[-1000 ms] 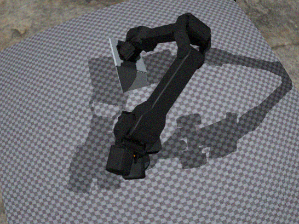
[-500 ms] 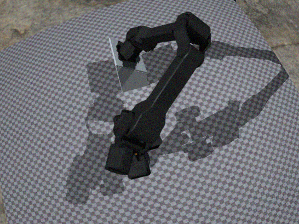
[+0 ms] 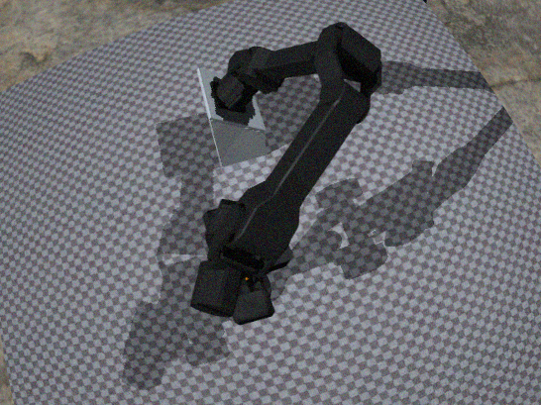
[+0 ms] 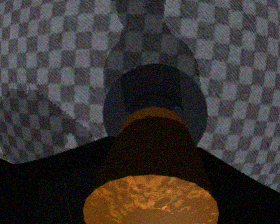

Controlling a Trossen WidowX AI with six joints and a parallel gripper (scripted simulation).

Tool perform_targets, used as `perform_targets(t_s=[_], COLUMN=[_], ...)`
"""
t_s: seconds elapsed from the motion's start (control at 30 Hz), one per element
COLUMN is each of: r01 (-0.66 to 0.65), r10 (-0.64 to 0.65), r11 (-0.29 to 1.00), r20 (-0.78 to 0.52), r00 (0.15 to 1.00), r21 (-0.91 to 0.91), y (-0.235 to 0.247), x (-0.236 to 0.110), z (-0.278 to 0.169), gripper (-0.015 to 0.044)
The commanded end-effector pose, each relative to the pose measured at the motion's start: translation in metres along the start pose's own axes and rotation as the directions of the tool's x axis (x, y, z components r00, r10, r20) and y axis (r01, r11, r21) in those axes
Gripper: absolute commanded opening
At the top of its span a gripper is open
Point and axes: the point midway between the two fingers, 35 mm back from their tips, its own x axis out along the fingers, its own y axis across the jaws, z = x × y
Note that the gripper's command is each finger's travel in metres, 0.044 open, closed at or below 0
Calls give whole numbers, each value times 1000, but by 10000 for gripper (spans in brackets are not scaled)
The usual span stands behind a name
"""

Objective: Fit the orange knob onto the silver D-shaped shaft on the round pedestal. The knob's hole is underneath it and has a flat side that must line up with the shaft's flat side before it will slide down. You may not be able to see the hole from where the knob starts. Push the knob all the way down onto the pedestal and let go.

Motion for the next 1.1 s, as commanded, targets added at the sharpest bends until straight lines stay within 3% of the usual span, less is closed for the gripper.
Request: perform_targets(t_s=[0.0,0.17,0.37,1.07], r01=[1,1,1,1], r10=[-2,-2,-2,-2], r11=[1000,1000,977,977], r20=[-2,-2,-2,-2], r00=[1000,1000,1000,1000], r21=[-5,-31,-213,-213], y=[0,-1,-1,-2], x=[-3,-4,-3,-4], z=[0,0,0,0], gripper=[0,0,0,0])
